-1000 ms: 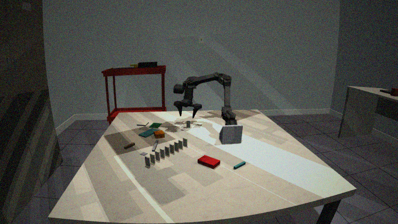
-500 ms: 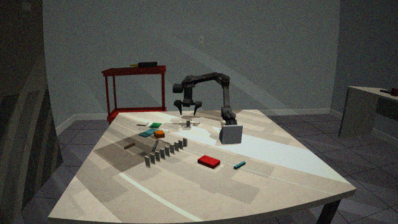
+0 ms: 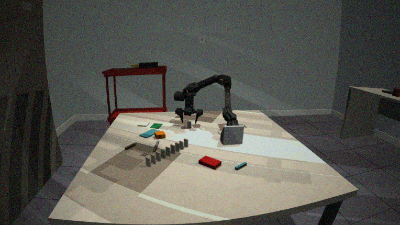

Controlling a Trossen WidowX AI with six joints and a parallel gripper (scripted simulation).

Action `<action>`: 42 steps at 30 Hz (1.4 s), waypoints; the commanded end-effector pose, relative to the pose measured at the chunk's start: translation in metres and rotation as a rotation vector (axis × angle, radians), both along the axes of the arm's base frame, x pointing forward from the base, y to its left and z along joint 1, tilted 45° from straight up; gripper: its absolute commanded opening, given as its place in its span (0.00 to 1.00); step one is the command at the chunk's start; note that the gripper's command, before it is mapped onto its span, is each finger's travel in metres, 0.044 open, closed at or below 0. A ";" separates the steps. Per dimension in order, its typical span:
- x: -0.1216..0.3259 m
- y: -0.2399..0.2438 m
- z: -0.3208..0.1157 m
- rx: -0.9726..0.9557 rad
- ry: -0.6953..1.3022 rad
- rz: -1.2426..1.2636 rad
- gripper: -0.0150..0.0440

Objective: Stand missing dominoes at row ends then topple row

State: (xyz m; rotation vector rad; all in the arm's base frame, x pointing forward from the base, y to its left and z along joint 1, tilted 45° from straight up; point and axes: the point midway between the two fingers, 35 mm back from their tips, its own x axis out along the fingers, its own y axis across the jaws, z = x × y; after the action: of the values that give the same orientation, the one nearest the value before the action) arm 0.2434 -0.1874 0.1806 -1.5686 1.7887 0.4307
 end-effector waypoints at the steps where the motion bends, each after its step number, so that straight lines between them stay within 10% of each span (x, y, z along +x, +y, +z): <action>1: -0.001 -0.004 -0.007 0.006 0.009 0.004 1.00; 4: -0.002 -0.006 -0.009 0.006 0.009 0.004 1.00; 17: -0.002 -0.006 -0.009 0.006 0.009 0.004 0.44; 42: -0.001 0.093 0.084 0.002 -0.035 0.085 0.44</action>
State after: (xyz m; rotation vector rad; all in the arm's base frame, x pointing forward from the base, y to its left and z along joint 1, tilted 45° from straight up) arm 0.2432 -0.0975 0.2623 -1.6511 1.6918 0.4514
